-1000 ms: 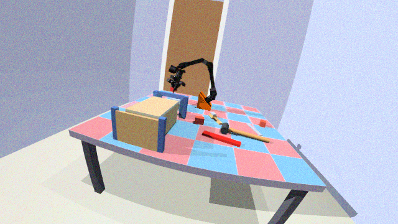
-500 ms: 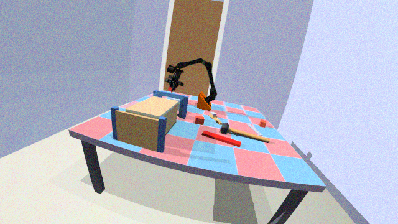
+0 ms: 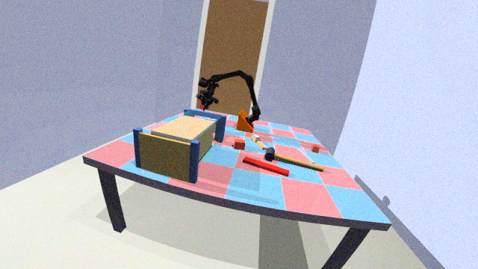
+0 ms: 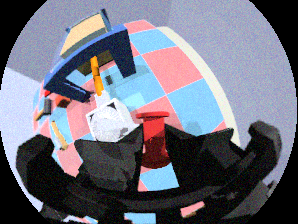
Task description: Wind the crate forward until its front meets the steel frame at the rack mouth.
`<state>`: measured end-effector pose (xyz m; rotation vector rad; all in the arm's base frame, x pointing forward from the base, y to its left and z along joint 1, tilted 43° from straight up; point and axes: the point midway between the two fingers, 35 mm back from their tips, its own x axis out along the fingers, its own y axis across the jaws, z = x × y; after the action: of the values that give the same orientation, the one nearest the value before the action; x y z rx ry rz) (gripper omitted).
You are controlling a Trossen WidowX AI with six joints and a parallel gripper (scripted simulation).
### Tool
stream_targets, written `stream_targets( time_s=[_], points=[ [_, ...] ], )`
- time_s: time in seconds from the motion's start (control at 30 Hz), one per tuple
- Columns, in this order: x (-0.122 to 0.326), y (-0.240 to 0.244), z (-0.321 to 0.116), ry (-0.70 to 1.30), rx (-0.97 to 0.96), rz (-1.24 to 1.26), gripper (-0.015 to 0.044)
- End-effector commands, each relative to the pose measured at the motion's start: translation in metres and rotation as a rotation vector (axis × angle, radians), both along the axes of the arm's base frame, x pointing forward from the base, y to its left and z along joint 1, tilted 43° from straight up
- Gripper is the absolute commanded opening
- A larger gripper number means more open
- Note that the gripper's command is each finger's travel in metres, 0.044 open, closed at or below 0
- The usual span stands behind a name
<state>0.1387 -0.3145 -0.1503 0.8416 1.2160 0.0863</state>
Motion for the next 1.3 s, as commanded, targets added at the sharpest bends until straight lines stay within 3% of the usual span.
stream_targets(
  time_s=[0.0,1.27],
  points=[
    [0.014,-0.003,-0.005,-0.015,-0.009,0.006,0.0000],
    [0.063,-0.008,-0.009,-0.019,-0.008,0.007,0.0000]
  ],
)
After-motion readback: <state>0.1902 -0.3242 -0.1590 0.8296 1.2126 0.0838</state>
